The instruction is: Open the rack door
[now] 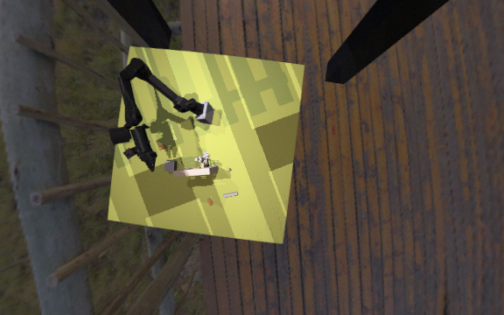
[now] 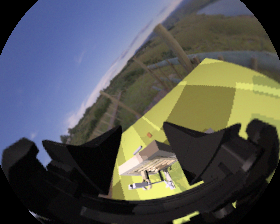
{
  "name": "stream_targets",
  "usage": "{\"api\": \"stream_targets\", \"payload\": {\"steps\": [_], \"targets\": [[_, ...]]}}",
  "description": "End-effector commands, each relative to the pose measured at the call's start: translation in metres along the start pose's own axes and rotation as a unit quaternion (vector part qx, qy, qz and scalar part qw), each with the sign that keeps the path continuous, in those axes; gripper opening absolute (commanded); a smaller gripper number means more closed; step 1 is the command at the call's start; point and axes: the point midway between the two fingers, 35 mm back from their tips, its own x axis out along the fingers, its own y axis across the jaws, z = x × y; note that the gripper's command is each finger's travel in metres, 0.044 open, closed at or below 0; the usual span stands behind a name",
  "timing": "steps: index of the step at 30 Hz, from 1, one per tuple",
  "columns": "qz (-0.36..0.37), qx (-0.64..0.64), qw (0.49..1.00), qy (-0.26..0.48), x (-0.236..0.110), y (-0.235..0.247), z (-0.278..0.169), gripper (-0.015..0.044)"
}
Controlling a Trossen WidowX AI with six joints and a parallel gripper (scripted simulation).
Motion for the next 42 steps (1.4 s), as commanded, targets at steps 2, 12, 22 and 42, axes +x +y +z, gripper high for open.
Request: {"api": "stream_targets", "payload": {"steps": [2,12,22,42], "targets": [[-0.009,0.003,0.998,0.055,0.013,0.009,-0.015,0.0282],[-0.035,-0.013,0.984,0.176,0.034,0.027,-0.052,0.0282],[-0.071,-0.041,0.956,0.282,0.043,0.044,-0.089,0.0282],[-0.165,-0.143,0.869,0.444,0.040,0.070,-0.150,0.0282]]}}
